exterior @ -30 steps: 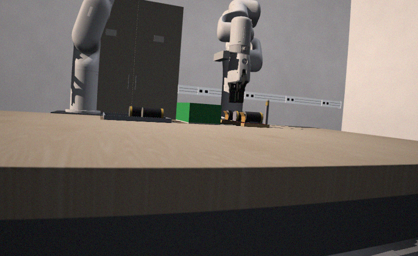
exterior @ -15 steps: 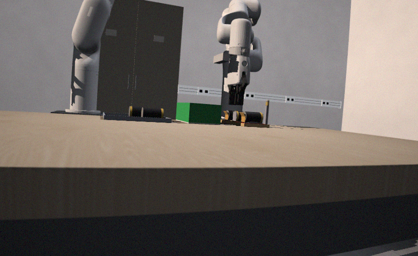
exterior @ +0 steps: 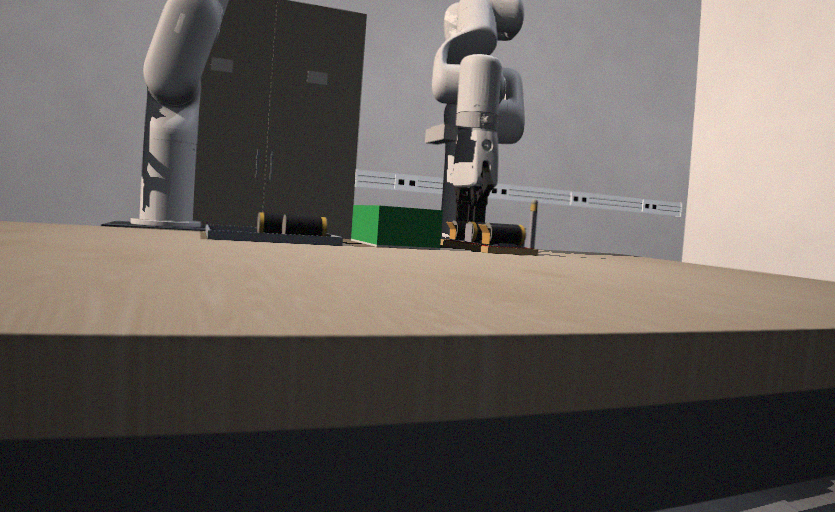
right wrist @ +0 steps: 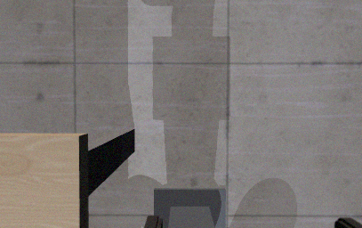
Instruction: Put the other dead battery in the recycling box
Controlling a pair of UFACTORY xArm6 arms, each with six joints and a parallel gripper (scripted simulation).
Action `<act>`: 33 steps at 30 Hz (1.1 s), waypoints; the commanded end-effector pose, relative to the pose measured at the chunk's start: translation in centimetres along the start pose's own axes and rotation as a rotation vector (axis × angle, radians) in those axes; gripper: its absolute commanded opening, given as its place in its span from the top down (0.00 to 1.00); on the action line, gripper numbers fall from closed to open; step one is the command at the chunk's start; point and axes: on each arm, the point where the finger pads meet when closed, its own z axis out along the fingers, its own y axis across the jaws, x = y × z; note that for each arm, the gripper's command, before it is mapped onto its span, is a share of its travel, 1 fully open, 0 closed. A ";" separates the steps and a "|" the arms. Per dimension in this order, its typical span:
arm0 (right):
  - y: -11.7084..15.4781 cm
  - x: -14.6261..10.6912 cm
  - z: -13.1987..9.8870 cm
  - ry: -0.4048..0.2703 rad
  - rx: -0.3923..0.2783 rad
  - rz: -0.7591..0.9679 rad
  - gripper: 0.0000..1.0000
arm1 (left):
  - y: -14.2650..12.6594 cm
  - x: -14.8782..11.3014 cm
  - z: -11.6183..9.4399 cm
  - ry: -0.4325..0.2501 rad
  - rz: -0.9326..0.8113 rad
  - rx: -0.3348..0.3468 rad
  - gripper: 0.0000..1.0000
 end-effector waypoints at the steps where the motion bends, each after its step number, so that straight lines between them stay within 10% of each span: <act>1: 0.0 0.3 -0.6 0.018 -0.004 -0.009 0.00 | -0.5 0.2 -0.1 0.008 -0.009 0.014 0.49; 16: 0.0 0.3 -0.6 0.018 -0.004 -0.009 0.00 | -0.5 0.2 0.6 0.008 -0.004 0.014 0.49; 17: 0.0 0.3 -0.6 0.018 -0.004 -0.009 0.00 | -0.5 0.2 0.6 0.008 -0.004 0.014 0.72; 33: 0.0 0.3 -0.6 0.018 -0.004 -0.009 0.00 | -0.5 0.2 0.6 0.008 -0.004 0.014 0.72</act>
